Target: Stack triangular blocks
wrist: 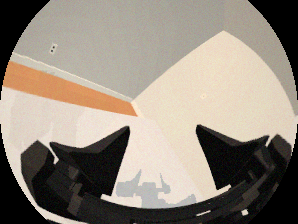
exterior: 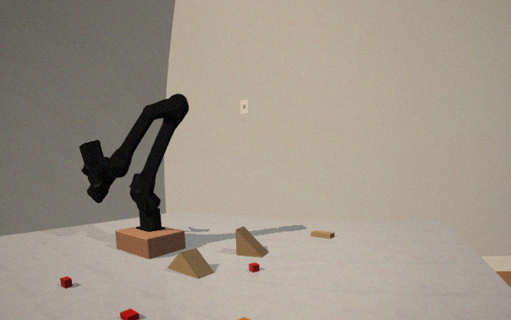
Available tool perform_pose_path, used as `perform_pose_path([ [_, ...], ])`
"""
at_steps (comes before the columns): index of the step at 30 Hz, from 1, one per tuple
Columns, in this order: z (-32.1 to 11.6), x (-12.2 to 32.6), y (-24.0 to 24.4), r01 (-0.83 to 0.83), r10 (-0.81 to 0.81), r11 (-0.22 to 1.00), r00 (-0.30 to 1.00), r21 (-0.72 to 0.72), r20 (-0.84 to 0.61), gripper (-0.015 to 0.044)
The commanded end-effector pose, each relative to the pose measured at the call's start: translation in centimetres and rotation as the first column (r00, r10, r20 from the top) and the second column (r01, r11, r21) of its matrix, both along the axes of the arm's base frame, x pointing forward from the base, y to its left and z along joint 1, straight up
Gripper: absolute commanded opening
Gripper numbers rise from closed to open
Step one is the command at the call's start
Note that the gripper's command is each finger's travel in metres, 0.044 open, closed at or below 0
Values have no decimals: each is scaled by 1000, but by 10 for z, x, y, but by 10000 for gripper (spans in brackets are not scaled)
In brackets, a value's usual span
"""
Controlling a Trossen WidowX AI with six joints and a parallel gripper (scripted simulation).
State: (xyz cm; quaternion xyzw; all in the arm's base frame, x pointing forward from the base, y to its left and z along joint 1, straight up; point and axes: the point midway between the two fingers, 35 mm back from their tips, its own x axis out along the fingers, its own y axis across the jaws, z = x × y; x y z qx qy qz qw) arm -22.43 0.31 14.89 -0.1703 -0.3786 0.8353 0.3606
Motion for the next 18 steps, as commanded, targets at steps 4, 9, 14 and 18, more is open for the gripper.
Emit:
perform_pose_path([
  [4,-7,-11,-25,-180,182,982,983,-47,36,440],
  [9,-30,-8,-97,-587,582,807,773,-66,251,440],
  [14,-57,28,-162,-864,819,480,378,-155,431,440],
  [18,-78,79,-198,-949,850,165,-2,-269,527,440],
])
